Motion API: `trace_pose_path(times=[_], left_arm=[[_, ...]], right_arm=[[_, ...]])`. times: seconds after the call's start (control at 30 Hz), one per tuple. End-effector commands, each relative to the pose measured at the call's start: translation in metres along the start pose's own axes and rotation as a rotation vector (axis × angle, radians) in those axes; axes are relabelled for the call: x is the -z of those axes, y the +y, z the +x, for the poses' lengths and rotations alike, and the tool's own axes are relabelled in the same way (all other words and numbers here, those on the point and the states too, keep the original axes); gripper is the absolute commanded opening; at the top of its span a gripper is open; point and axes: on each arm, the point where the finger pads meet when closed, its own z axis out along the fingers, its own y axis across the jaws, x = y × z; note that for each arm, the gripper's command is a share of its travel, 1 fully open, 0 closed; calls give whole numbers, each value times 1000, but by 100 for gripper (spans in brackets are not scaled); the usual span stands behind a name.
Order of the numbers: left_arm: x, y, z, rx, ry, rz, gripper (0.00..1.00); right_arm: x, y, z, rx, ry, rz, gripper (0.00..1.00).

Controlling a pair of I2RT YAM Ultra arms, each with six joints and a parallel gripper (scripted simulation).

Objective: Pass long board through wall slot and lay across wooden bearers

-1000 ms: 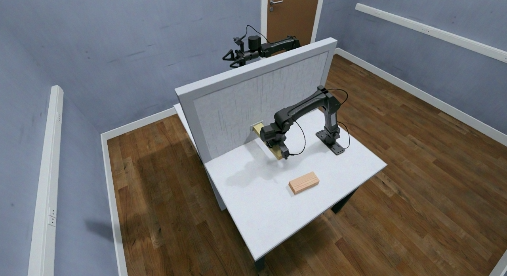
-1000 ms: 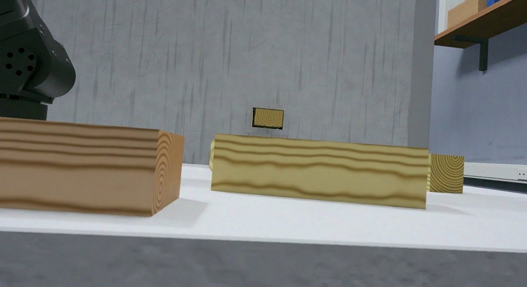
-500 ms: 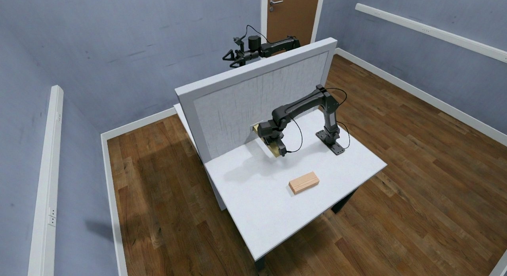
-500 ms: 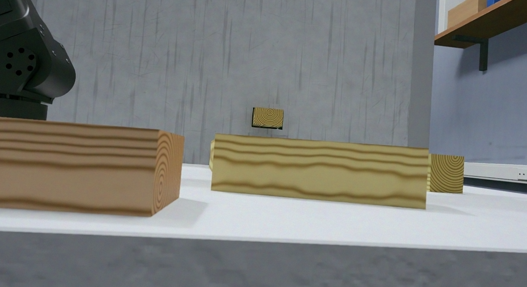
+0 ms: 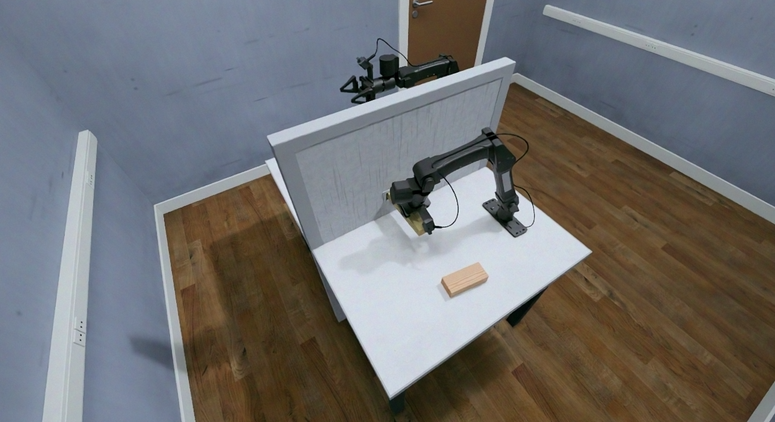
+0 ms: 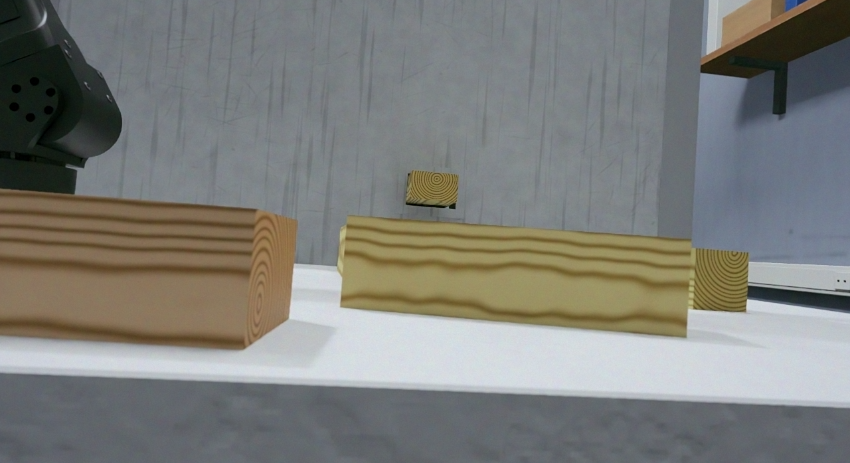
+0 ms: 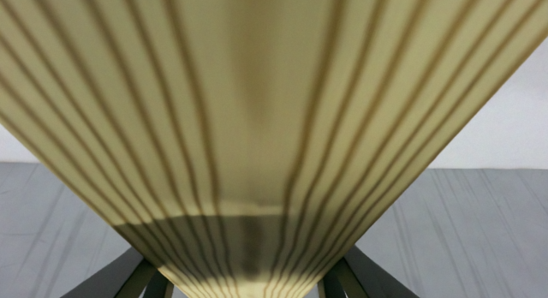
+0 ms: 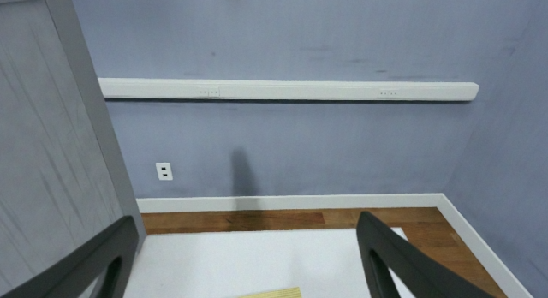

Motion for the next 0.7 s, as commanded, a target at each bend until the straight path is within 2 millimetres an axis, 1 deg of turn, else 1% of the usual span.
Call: trace_pose_path(times=[0.0, 0.1, 0.13, 0.2, 0.23, 0.27, 0.3, 0.33, 0.4, 0.43, 0.5, 0.53, 0.57, 0.6, 0.67], left_arm=[[9, -16, 15, 3, 39, 50, 0], [19, -12, 23, -4, 45, 69, 0], [22, -15, 27, -10, 51, 86, 0], [4, -14, 24, 4, 37, 45, 0], [10, -14, 29, -4, 43, 62, 0], [6, -14, 30, -1, 40, 52, 0], [12, -13, 34, -8, 45, 65, 0], [12, -12, 36, -8, 45, 62, 0], [5, -13, 38, -6, 44, 55, 0], [13, -13, 40, -20, 49, 71, 0], [13, -13, 40, -20, 49, 71, 0], [5, -10, 39, 1, 39, 45, 0], [0, -14, 38, 6, 38, 43, 0], [5, -14, 43, -1, 44, 59, 0], [9, -9, 45, 3, 41, 52, 0]], right_arm=[[3, 5, -1, 0, 3, -16, 100], [3, 5, -1, 0, 3, -16, 100], [3, 5, -1, 0, 3, -16, 100], [3, 5, -1, 0, 3, -16, 100], [3, 5, -1, 0, 3, -16, 100], [3, 5, -1, 0, 3, -16, 100], [3, 5, -1, 0, 3, -16, 100], [3, 5, -1, 0, 3, -16, 100], [3, 5, -1, 0, 3, -16, 100], [3, 5, -1, 0, 3, -16, 100], [3, 5, -1, 0, 3, -16, 100], [3, 5, -1, 0, 3, -16, 100], [3, 5, -1, 0, 3, -16, 100], [3, 5, -1, 0, 3, -16, 100], [3, 5, -1, 0, 3, -16, 100]])
